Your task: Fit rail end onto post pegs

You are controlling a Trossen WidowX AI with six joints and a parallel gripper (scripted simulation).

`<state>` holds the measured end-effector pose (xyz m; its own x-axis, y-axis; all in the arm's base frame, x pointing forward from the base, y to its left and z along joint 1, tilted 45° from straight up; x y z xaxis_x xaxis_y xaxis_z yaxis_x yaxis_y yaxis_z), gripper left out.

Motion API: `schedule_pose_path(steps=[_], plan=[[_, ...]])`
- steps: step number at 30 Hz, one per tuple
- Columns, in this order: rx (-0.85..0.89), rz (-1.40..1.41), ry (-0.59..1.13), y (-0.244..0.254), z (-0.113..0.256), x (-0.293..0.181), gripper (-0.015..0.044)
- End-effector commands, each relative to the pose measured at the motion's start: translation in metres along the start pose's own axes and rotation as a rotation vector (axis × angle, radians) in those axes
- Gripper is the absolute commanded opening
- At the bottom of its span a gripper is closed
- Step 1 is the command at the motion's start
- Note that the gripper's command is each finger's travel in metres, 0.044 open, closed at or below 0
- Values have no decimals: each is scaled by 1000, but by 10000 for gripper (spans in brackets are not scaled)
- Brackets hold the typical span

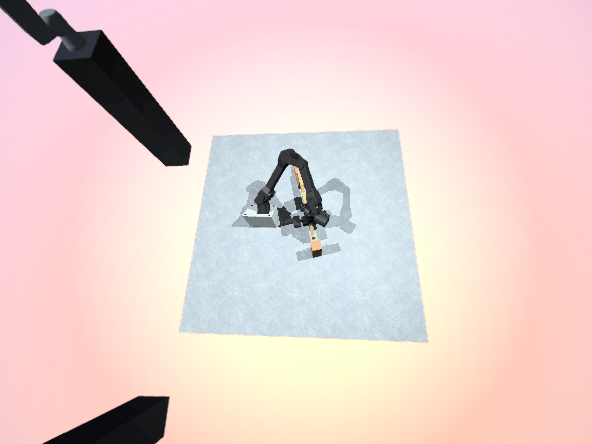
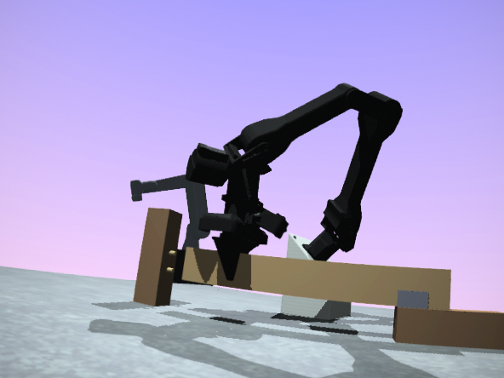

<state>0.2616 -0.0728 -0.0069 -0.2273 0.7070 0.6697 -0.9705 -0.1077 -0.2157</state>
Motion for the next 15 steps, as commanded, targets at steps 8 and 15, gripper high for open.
schedule_pose_path(steps=[8, 15], plan=[[-6, 2, 4, -1, 1, -5, 0], [-6, 2, 4, -1, 1, -7, 0]])
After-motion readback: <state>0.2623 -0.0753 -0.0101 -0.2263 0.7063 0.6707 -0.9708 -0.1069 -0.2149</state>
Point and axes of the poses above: the point midway between the two fingers, 35 mm back from their tips, its own z axis back along the fingers, its own y axis across the jaws, x = y × z, the point moved 6 cm from there along z, back along the fingers, and after that the axes turned 2 degrees about z, right-handed, at the moved point
